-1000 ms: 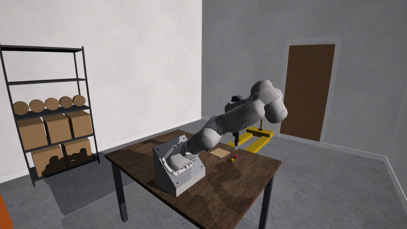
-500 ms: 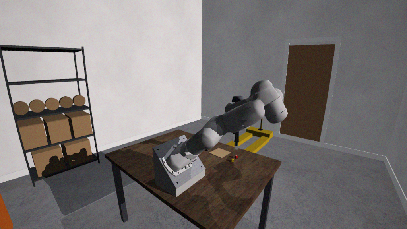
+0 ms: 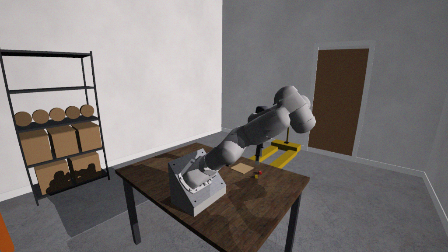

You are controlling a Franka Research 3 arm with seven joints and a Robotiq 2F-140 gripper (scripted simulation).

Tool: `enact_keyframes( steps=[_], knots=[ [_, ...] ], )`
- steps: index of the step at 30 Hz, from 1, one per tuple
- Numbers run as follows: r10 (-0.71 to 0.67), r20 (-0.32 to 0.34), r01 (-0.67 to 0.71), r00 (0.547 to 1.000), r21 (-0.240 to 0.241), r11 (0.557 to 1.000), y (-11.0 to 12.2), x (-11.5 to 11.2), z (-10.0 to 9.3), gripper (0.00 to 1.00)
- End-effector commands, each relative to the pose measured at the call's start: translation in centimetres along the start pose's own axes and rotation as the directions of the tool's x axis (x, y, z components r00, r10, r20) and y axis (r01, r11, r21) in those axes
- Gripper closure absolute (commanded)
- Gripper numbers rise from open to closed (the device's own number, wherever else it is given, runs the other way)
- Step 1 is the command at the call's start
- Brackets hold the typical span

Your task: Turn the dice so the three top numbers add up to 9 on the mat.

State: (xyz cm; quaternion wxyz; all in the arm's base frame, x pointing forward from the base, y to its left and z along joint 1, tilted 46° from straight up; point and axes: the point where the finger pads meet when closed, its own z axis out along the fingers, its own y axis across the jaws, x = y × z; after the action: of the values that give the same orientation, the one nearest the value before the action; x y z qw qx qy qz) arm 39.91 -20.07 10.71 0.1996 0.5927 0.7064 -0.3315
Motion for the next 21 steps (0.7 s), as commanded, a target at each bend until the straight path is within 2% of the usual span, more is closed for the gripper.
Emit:
enact_keyframes(
  steps=[1, 4, 19, 21],
  knots=[
    [0.173, 0.005, -0.173, 0.985, -0.004, 0.985, 0.16, 0.32, -0.03, 0.0],
    [0.189, 0.005, -0.189, 0.982, -0.004, 0.982, 0.16, 0.32, -0.02, 0.0],
    [0.445, 0.005, -0.445, 0.895, -0.005, 0.895, 0.11, 0.34, 0.23, 0.0],
    [0.445, 0.005, -0.445, 0.895, -0.005, 0.895, 0.11, 0.34, 0.23, 0.0]
  ],
)
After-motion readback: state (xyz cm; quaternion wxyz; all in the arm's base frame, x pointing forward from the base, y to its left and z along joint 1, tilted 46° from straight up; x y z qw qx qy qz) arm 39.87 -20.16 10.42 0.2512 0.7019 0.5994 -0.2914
